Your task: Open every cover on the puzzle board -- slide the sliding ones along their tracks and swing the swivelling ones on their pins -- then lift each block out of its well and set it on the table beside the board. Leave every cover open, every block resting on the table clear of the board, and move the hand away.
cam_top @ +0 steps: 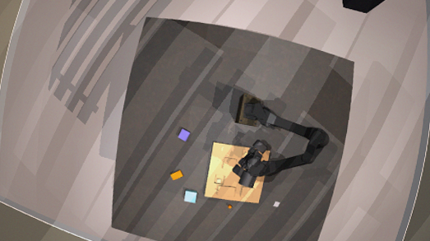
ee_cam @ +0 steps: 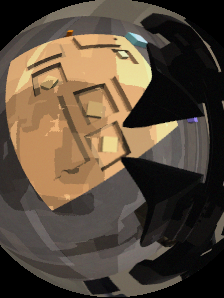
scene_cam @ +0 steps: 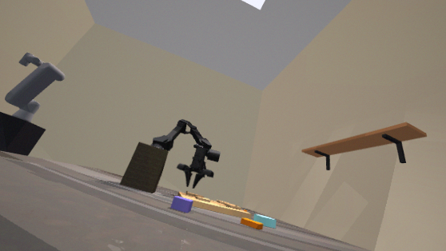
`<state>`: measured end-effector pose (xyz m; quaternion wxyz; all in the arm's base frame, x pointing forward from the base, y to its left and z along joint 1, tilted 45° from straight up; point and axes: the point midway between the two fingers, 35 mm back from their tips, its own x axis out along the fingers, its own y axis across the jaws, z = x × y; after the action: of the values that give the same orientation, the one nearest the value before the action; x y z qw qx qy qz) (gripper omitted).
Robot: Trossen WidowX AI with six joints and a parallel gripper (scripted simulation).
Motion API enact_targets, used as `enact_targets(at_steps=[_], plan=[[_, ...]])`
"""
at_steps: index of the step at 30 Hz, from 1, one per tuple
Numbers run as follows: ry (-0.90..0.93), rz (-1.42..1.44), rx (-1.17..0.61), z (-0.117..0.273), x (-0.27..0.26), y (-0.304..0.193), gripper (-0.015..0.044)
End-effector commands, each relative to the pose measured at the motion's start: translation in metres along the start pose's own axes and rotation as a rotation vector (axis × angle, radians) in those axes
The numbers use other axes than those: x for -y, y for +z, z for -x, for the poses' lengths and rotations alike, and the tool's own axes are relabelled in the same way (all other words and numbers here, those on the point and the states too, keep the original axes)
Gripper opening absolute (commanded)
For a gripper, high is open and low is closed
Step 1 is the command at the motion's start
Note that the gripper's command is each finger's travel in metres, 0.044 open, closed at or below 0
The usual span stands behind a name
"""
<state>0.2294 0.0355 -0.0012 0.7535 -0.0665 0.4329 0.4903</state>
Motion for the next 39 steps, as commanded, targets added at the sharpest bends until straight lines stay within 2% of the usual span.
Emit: enact_targets(at_steps=[1, 39], plan=[[0.007, -0.008, 0.003, -0.009, -0.002, -0.001, 0.0144], [0.007, -0.009, 0.003, -0.026, -0.003, 0.000, 0.0144]])
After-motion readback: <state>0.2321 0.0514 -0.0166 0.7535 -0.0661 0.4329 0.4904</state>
